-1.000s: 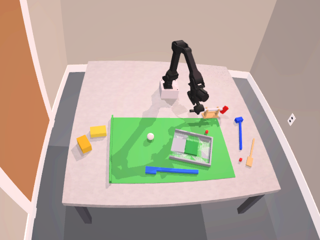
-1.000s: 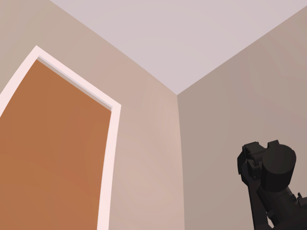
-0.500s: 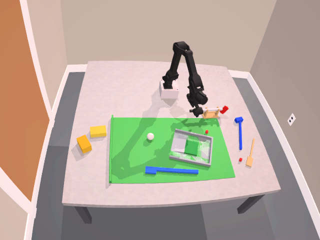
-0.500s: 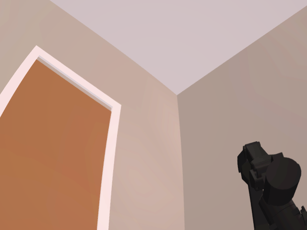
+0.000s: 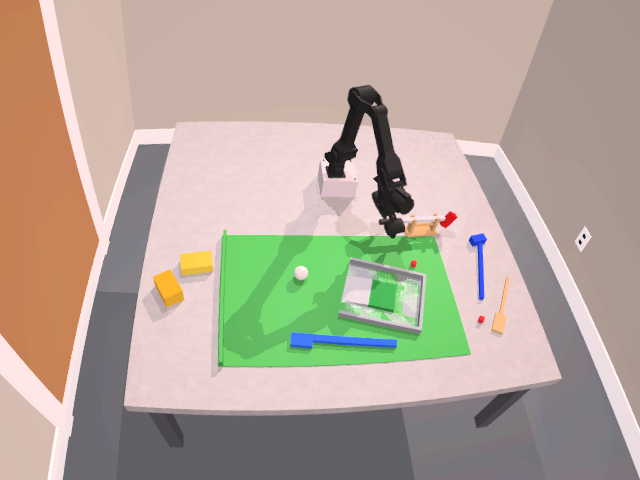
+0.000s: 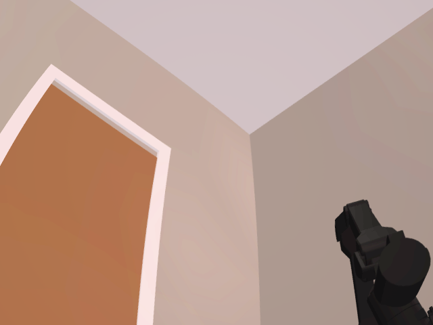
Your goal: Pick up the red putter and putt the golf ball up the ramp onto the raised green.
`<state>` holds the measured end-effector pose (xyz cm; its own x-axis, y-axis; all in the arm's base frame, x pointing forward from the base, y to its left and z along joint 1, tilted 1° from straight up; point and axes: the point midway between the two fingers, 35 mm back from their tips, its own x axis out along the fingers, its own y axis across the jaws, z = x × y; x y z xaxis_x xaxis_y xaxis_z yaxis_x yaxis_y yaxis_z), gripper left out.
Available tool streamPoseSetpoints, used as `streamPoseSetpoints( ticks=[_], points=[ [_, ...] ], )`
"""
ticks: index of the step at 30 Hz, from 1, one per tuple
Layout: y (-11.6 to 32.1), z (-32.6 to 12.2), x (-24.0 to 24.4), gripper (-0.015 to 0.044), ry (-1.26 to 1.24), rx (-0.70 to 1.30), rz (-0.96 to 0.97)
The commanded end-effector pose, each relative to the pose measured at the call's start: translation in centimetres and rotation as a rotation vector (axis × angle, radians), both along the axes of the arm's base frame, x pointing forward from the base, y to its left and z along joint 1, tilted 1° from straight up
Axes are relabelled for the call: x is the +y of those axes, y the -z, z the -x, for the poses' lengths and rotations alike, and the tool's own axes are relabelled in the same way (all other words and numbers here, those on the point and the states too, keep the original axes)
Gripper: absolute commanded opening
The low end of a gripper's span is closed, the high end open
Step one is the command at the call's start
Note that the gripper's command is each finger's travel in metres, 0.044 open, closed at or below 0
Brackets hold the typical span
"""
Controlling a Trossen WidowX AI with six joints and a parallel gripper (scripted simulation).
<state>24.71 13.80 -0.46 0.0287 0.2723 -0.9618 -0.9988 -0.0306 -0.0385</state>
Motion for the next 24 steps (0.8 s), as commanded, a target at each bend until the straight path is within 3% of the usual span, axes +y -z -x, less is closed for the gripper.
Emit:
streamPoseSetpoints(
  ticks=[1, 4, 19, 24],
  points=[
    [0.40, 0.35, -0.09, 0.0440, -0.006, 0.011, 0.002],
    [0.40, 0.35, -0.09, 0.0440, -0.006, 0.011, 0.002],
    [0.15, 0.08, -0.03, 0.0046, 0.000, 0.004, 0.001],
    [0.15, 0.08, -0.03, 0.0013, 0.000, 0.004, 0.001]
  ],
)
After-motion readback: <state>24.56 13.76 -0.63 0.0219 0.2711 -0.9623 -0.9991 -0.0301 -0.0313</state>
